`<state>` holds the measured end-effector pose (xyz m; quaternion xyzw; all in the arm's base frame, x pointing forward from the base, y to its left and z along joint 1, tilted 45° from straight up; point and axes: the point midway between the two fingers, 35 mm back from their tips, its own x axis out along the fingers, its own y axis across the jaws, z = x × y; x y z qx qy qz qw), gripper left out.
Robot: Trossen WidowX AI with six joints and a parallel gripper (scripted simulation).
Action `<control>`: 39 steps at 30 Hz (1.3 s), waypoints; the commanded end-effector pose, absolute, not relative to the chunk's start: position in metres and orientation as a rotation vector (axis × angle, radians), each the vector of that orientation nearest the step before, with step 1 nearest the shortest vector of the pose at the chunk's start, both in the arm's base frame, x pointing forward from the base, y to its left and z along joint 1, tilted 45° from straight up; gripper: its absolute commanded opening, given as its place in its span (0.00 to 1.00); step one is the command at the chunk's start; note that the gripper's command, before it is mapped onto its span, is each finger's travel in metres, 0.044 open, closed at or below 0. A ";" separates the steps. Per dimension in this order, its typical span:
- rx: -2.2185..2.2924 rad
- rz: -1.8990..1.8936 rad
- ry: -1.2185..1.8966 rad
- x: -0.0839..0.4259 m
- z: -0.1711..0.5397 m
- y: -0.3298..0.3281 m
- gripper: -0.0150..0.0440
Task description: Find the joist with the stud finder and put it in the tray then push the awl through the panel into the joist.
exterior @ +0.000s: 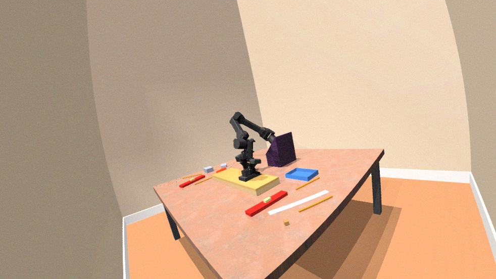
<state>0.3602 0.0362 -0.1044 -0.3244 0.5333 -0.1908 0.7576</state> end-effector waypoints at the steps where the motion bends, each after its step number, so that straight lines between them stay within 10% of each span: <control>1: -0.711 -0.422 1.161 0.360 -0.100 0.031 0.25; 39: -0.714 -0.424 1.162 0.363 -0.064 -0.007 0.25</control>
